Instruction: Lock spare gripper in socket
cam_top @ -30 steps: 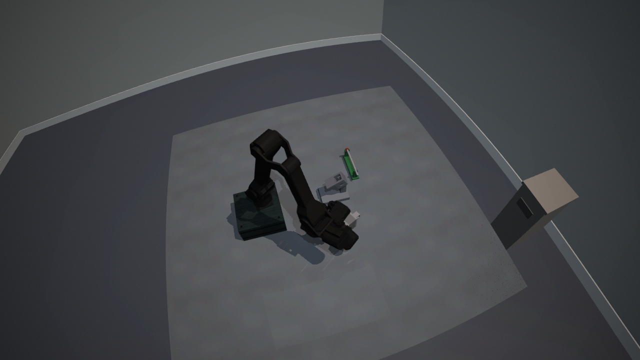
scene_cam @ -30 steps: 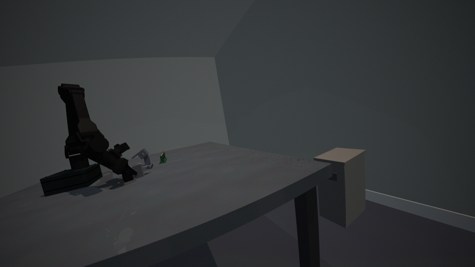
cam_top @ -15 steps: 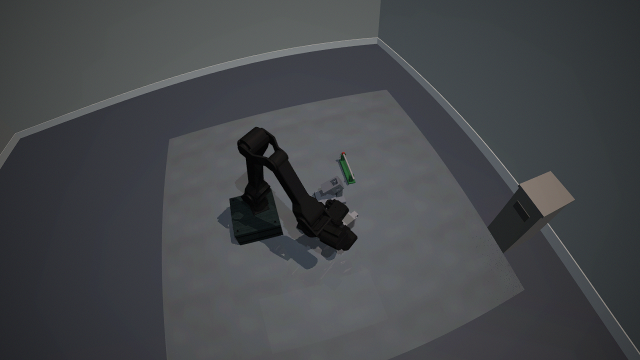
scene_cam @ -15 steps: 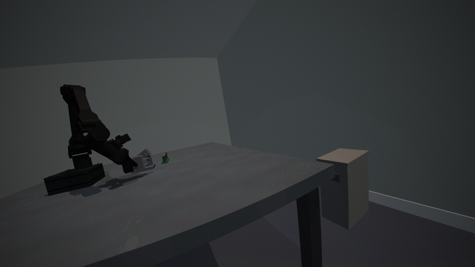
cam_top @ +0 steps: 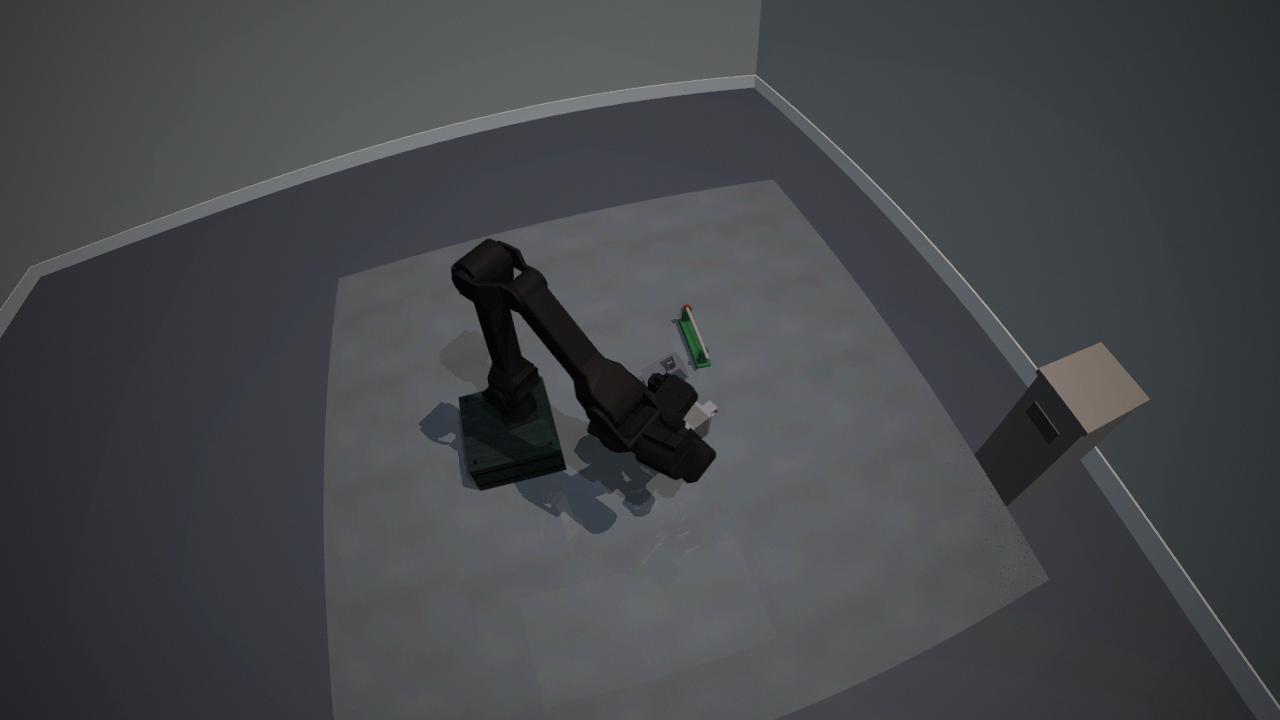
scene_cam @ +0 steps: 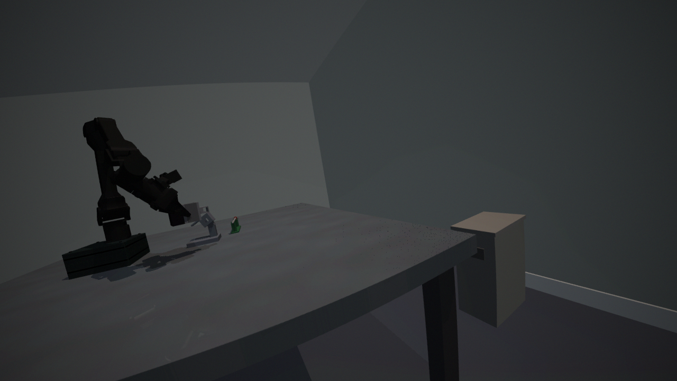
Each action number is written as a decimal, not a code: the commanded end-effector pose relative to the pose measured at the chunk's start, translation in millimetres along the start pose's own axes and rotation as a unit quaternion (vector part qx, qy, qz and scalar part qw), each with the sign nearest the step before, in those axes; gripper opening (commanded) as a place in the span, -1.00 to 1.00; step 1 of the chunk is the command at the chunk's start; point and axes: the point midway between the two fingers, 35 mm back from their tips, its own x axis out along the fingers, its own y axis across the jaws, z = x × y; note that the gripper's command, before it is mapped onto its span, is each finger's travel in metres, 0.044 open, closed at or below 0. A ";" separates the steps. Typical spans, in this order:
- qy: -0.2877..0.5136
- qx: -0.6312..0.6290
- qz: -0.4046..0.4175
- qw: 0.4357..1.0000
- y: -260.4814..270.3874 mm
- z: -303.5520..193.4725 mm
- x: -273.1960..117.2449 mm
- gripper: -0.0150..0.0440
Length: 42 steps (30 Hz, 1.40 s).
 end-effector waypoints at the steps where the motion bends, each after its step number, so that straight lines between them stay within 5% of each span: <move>1: -0.005 -0.006 -0.003 1.000 1.5 12.0 -11.6 -0.49; 16: 0.011 0.010 0.006 1.000 4.0 9.4 -4.5 -0.49; 42: 0.177 0.125 0.070 0.974 51.2 44.7 18.5 -0.49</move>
